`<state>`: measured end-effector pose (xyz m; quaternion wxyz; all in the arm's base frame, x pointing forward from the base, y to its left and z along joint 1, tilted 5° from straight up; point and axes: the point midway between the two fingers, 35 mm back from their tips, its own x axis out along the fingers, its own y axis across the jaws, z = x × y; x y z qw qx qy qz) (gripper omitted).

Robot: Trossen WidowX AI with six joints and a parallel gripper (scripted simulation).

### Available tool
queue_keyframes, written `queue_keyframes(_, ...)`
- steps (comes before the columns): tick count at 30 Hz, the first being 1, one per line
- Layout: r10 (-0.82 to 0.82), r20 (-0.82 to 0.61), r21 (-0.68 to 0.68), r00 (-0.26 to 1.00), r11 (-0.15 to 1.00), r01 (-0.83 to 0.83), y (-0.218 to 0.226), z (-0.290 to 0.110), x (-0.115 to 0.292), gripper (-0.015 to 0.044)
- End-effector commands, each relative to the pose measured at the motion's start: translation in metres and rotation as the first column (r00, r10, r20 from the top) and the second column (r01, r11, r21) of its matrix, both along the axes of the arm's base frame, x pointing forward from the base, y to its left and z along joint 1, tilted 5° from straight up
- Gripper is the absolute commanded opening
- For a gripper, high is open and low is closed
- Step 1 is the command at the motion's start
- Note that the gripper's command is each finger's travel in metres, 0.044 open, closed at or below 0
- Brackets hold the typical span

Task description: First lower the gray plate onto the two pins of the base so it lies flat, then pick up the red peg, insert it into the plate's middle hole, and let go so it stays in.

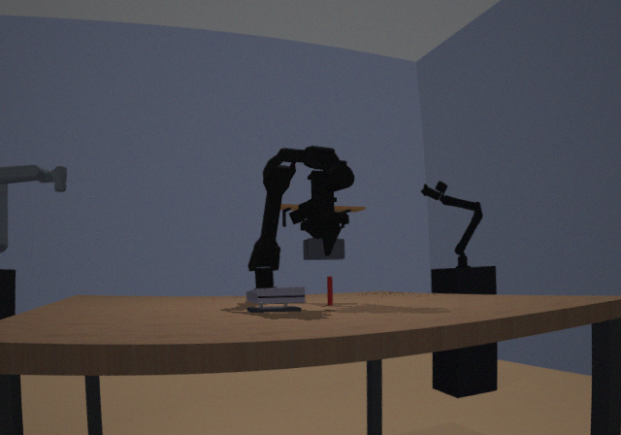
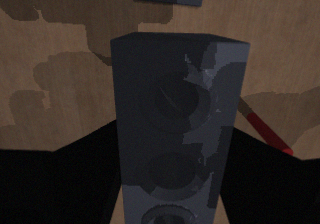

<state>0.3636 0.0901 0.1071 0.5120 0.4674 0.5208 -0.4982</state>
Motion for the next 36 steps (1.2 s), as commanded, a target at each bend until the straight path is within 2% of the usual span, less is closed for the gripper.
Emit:
queue_keyframes(1, -0.008, -0.001, -0.005, 1.000, 1.000, 0.008, -0.014, -0.007, 0.003, 0.0000)
queue_keyframes(36, -0.055, -0.002, -0.019, 0.998, 0.998, 0.055, -0.111, -0.055, 0.005, 0.0000)
